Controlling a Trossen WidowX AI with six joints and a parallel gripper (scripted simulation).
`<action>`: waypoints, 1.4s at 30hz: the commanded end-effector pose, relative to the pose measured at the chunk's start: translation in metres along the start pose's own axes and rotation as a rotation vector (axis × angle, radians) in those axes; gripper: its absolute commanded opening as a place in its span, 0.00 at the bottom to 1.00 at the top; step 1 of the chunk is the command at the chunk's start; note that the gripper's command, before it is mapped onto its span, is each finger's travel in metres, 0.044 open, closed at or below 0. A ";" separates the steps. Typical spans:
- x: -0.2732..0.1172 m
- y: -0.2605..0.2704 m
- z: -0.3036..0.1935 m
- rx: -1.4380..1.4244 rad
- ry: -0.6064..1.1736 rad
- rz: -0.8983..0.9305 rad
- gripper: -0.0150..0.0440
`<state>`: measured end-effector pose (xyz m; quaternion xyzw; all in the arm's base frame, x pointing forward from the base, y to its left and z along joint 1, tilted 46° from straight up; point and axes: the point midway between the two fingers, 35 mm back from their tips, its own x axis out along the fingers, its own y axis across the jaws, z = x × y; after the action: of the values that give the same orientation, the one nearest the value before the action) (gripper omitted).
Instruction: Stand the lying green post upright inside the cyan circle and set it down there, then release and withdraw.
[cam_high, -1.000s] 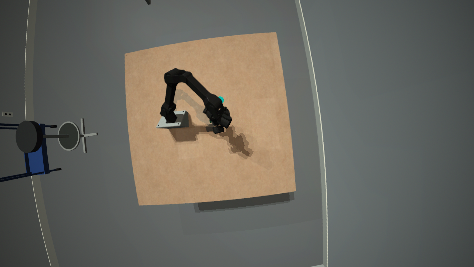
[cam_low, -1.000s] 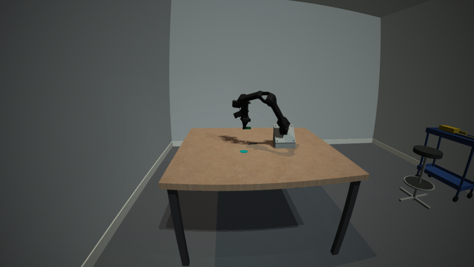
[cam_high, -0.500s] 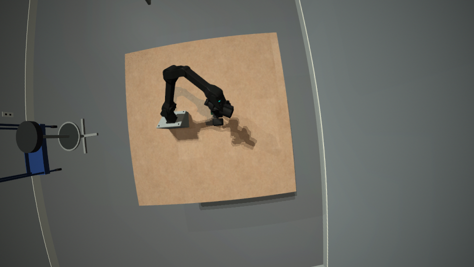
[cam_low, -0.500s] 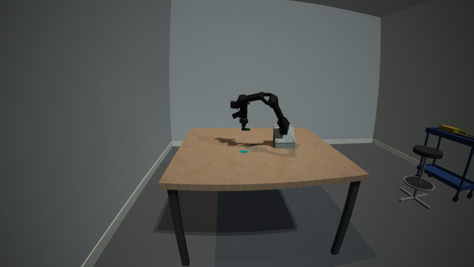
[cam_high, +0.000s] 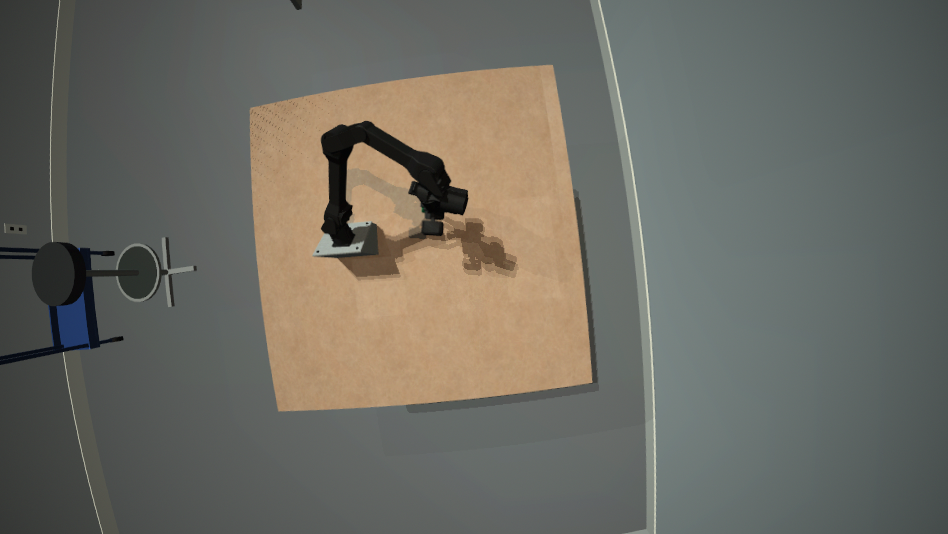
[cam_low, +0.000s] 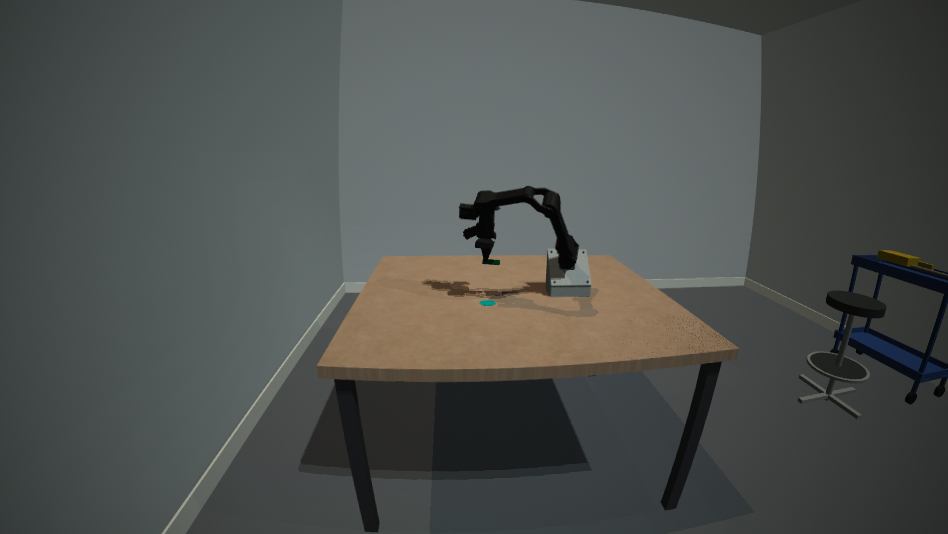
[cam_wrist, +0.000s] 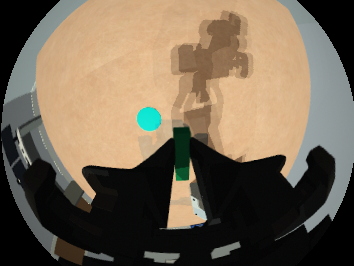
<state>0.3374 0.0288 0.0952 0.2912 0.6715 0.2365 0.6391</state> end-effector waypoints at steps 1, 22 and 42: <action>-0.001 0.017 -0.003 0.047 0.000 0.008 0.29; -0.001 0.065 -0.016 0.207 0.016 0.020 0.29; 0.015 0.057 -0.019 0.169 -0.033 -0.098 0.29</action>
<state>0.3248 0.0795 0.1274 0.3237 0.6930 0.1495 0.6266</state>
